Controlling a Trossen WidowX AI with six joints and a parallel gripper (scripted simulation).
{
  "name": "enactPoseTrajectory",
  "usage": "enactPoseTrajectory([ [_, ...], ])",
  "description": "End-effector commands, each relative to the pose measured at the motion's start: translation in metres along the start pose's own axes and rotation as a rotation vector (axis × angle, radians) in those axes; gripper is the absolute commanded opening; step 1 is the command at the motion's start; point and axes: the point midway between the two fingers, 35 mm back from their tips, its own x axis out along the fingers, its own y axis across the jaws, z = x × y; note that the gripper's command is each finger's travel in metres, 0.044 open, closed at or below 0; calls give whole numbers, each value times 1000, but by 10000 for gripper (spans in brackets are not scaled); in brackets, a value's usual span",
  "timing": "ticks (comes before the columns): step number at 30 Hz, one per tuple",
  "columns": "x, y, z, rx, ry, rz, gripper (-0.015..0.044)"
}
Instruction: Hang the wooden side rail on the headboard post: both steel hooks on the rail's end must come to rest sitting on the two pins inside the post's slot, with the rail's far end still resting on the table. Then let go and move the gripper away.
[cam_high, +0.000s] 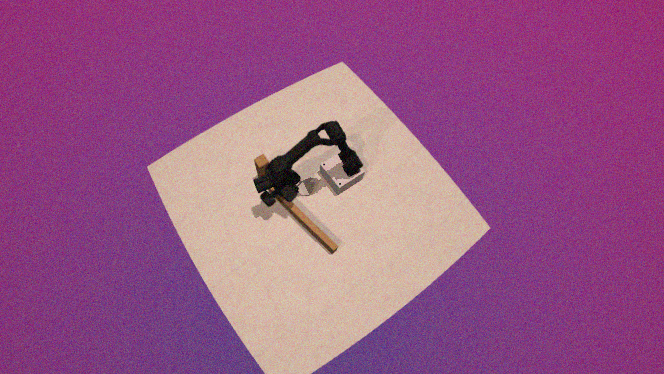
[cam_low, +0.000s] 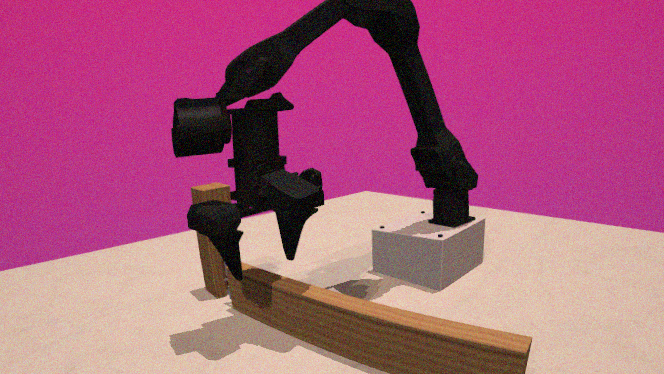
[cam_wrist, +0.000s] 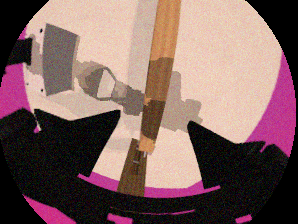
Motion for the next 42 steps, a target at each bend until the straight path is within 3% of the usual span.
enactPoseTrajectory([
  [1, 9, 2, 1, -3, -8, 10, 440],
  [37, 63, 4, 2, -3, -8, 10, 440],
  [42, 63, 4, 2, -3, -8, 10, 309],
])
